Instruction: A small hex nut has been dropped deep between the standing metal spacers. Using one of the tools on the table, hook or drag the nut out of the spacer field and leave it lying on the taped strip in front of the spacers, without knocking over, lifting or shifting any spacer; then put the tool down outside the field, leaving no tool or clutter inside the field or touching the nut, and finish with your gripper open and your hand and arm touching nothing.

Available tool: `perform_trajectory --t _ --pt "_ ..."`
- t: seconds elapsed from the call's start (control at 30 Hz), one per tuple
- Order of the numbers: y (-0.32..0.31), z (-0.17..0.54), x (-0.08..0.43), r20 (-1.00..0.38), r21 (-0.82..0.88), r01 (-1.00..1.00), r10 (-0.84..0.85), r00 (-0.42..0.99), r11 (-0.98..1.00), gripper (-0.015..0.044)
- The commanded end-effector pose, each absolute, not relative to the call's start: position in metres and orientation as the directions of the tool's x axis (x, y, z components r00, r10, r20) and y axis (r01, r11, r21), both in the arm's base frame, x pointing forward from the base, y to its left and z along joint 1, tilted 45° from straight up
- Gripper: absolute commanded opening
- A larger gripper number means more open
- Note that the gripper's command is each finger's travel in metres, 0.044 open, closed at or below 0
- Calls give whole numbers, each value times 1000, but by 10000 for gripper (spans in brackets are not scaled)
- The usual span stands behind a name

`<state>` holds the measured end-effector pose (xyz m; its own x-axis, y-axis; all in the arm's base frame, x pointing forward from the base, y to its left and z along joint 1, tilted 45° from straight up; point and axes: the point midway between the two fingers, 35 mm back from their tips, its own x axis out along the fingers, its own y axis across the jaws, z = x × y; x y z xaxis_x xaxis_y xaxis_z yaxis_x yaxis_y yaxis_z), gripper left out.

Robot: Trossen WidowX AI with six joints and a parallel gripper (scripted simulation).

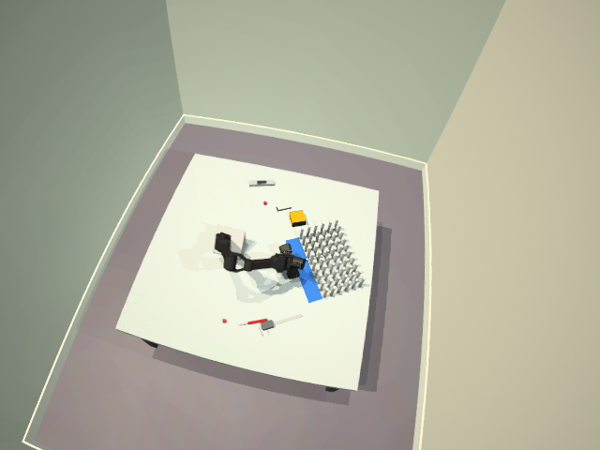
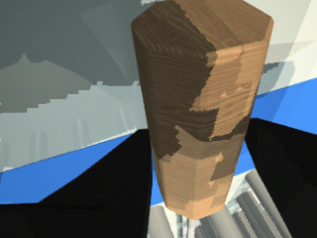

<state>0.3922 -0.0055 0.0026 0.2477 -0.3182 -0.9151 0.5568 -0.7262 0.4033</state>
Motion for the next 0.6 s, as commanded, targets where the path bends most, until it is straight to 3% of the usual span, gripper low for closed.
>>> perform_trajectory --t 0.0,0.57 --pt "-8 5 387 -915 404 559 -321 245 -724 0" --pt "-13 9 378 -914 405 559 -323 245 -723 0"
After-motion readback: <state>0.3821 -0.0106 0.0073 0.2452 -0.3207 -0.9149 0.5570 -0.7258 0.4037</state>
